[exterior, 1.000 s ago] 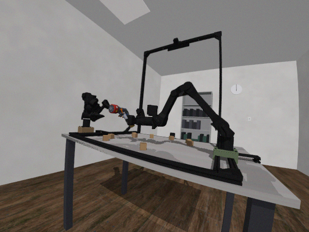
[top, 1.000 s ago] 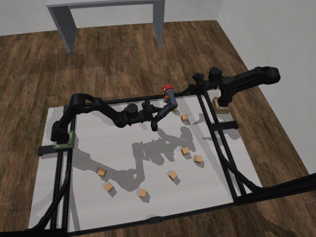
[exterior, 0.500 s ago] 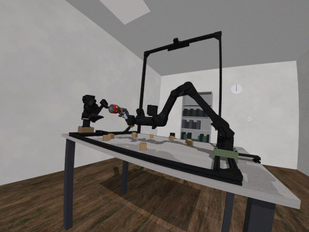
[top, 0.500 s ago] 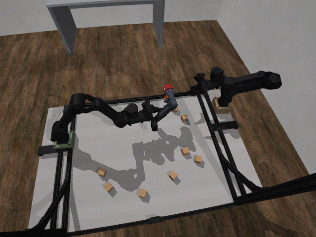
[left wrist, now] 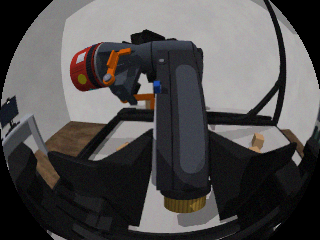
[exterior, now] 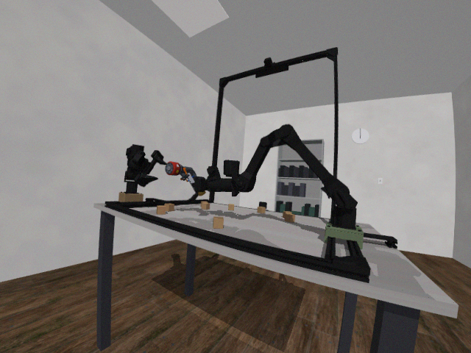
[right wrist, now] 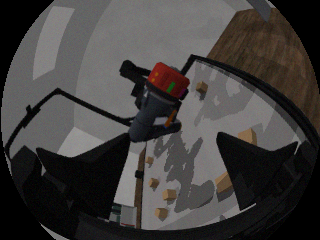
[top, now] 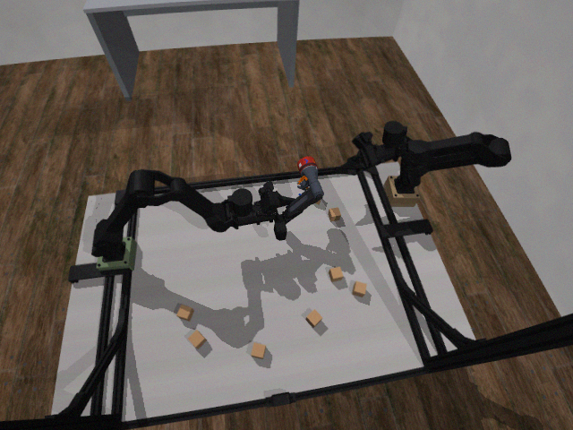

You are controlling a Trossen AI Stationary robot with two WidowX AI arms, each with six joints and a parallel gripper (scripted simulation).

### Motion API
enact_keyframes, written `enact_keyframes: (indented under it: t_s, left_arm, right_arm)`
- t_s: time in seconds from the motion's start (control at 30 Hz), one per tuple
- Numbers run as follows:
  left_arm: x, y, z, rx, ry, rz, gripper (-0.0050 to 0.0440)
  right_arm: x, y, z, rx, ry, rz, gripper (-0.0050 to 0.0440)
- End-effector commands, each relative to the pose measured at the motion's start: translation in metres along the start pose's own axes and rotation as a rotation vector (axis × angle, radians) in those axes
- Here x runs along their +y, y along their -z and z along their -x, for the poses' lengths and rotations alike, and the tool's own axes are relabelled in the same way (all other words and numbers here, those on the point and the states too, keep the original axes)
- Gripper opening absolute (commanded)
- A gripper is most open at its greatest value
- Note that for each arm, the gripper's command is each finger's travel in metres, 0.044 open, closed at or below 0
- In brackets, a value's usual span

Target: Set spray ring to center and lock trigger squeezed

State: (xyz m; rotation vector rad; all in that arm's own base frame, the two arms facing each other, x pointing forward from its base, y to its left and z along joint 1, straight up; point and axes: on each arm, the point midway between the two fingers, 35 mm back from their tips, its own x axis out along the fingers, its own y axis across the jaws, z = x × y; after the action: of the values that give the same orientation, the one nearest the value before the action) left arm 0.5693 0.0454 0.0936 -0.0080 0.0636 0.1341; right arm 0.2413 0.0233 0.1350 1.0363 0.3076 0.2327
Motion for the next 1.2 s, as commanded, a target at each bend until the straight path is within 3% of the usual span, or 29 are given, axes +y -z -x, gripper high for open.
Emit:
enact_keyframes:
  t_s: [0.0, 0.53, 1.17]
  left_arm:
    - [-0.014, -0.009, -0.006, -0.007, 0.028, 0.009, 0.0]
    - [-0.075, 0.004, -0.017, 0.186, 0.131, 0.039, 0.0]
    - [-0.123, 0.017, -0.014, 0.385, 0.194, 0.065, 0.0]
  right_arm:
    - [-0.004, 0.004, 0.001, 0.011, 0.006, -0.013, 0.04]
    - [-0.004, 0.004, 0.001, 0.011, 0.006, -0.013, 0.04]
    - [-0.004, 0.004, 0.001, 0.011, 0.006, -0.013, 0.04]
